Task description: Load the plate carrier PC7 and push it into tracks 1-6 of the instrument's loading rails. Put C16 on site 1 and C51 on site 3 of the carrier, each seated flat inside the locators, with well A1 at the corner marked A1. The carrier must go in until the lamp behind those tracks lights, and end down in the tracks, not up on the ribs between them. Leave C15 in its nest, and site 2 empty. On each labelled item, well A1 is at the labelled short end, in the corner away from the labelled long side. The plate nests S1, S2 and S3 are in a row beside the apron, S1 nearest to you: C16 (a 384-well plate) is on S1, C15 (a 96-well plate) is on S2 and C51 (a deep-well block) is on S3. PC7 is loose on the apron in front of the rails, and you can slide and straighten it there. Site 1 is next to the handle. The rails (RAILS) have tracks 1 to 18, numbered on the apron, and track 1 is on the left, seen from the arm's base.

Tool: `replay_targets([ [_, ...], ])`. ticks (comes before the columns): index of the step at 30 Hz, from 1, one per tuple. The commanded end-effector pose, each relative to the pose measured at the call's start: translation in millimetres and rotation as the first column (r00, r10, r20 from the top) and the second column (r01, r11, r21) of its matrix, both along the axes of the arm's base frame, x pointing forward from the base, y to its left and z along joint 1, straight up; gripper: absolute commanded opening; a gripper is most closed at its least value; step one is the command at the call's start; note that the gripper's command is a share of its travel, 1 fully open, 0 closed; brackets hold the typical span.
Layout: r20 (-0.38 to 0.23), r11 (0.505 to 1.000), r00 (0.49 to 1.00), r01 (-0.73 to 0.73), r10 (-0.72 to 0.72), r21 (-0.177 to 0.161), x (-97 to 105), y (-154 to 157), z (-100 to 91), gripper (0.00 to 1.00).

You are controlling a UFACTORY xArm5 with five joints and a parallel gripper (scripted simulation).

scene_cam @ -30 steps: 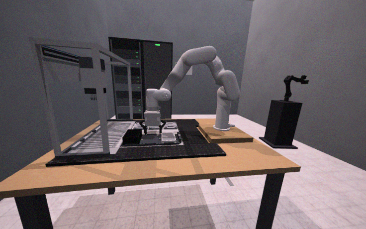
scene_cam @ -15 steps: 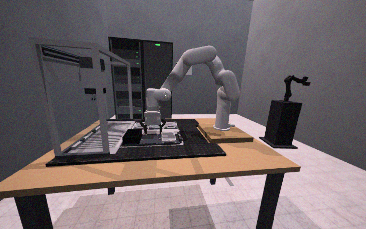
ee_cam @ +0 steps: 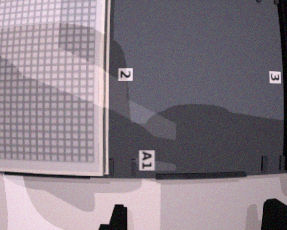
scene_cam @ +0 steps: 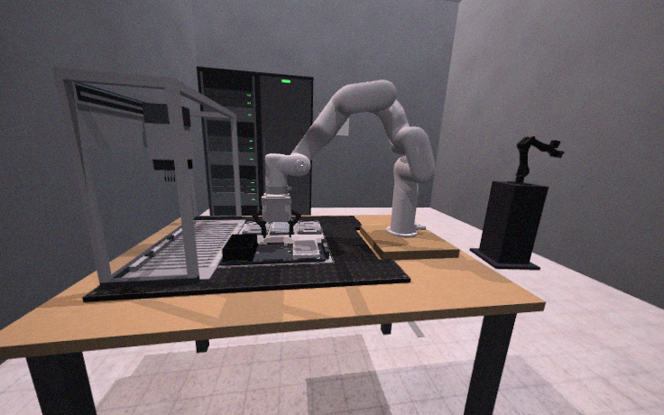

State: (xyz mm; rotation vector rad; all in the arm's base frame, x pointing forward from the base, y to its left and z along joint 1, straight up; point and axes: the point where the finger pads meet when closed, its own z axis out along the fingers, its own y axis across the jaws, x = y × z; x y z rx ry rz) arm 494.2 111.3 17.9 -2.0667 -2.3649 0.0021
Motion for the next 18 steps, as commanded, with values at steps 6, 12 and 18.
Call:
replay_targets([
  [6,0.004,1.0,1.0,0.0,0.0,-0.002,1.3,0.3,13.3,1.0],
  [12,0.004,1.0,1.0,0.0,0.0,-0.002,1.3,0.4,23.3,1.0],
  [18,0.004,1.0,1.0,0.0,0.0,-0.002,1.3,0.4,33.3,1.0],
])
